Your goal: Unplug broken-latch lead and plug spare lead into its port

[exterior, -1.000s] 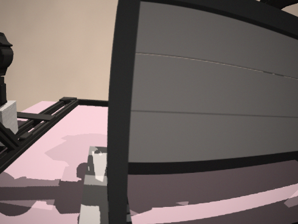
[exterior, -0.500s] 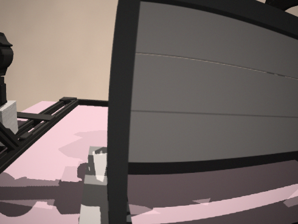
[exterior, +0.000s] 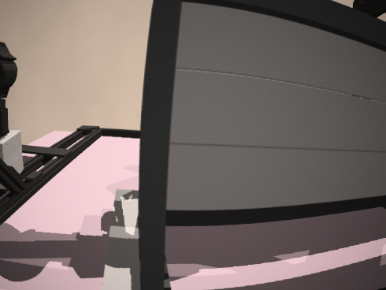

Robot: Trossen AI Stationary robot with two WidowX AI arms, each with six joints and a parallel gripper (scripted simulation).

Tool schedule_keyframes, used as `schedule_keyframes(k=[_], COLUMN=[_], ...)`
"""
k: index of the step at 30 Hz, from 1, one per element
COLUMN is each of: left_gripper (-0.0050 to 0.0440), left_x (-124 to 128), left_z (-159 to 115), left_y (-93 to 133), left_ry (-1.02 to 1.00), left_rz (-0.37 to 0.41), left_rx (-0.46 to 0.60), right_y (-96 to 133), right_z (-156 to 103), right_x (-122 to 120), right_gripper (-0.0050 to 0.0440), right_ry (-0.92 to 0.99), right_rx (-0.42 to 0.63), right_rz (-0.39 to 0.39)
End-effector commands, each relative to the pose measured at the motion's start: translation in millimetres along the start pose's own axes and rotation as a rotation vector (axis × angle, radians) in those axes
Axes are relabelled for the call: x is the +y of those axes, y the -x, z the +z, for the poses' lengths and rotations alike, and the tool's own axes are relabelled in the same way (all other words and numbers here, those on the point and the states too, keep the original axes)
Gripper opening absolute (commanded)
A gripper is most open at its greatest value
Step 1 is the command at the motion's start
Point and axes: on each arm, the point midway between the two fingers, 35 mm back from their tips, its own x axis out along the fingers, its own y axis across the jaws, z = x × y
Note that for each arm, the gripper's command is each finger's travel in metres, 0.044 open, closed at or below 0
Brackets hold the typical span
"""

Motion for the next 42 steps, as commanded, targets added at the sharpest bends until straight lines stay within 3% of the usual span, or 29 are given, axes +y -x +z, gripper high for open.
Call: schedule_keyframes(k=[1,2,3,19,20,36,37,42], left_gripper=[0.0440,0.0440,0.0440,0.0440,0.0176,0.0176,0.0176,0.0176], left_x=[0,0,0,0,-10,-10,-19,-19], left_z=[0,0,0,0,-27,-27,-53,-53], left_y=[0,0,0,0,3,3,6,6], left_ry=[0.000,0.000,0.000,0.000,0.147,0.147,0.291,0.291], left_rz=[0.000,0.000,0.000,0.000,0.099,0.099,0.194,0.194], left_rx=[0.000,0.000,0.000,0.000,0.169,0.169,0.335,0.335], right_y=[-2,-2,3,3,4,4,4,4], right_z=[-1,-1,15,15,16,16,16,16], right_x=[-3,-3,-27,-27,-26,-26,-26,-26], right_gripper=[0.0176,0.0176,0.0176,0.0176,0.0176,0.0176,0.0176,0.0176], right_ry=[0.002,0.002,-0.006,-0.006,-0.007,-0.007,-0.007,-0.007], right_rx=[0.001,0.001,-0.047,-0.047,-0.047,-0.047,-0.047,-0.047], right_rz=[-0.009,-0.009,-0.015,-0.015,-0.008,-0.008,-0.008,-0.008])
